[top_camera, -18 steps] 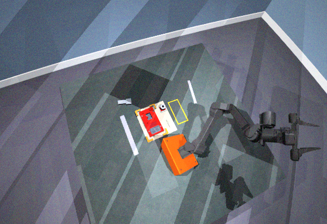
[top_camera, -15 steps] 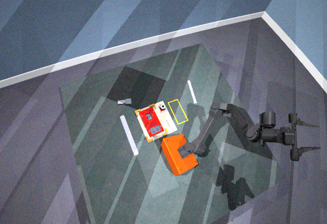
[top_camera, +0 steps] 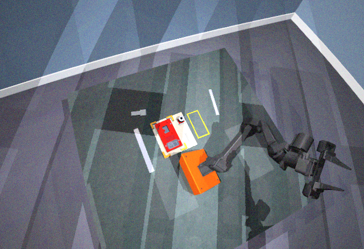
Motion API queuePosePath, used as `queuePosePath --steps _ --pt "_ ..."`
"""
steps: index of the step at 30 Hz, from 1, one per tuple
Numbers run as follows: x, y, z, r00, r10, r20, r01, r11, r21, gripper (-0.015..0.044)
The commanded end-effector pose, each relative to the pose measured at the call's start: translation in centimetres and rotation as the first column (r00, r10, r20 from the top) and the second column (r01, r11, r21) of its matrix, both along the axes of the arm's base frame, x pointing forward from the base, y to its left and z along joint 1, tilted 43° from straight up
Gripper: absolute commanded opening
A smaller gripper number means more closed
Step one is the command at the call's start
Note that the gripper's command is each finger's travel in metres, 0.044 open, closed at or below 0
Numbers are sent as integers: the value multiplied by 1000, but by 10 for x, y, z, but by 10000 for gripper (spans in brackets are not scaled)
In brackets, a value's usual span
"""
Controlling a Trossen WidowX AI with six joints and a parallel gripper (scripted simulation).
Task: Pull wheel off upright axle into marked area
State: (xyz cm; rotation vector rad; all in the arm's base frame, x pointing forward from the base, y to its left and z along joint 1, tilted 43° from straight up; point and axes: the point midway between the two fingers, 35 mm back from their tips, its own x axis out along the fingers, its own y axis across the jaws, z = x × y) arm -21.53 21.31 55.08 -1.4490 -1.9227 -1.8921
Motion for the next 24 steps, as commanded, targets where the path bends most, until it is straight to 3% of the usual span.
queuePosePath --steps 1,12,24 --pt "13 57 -31 985 -150 81 159 979 -127 300" --pt "92 150 -87 868 -437 234 493 811 -314 300" --pt "230 215 -179 620 -634 463 775 399 -491 300"
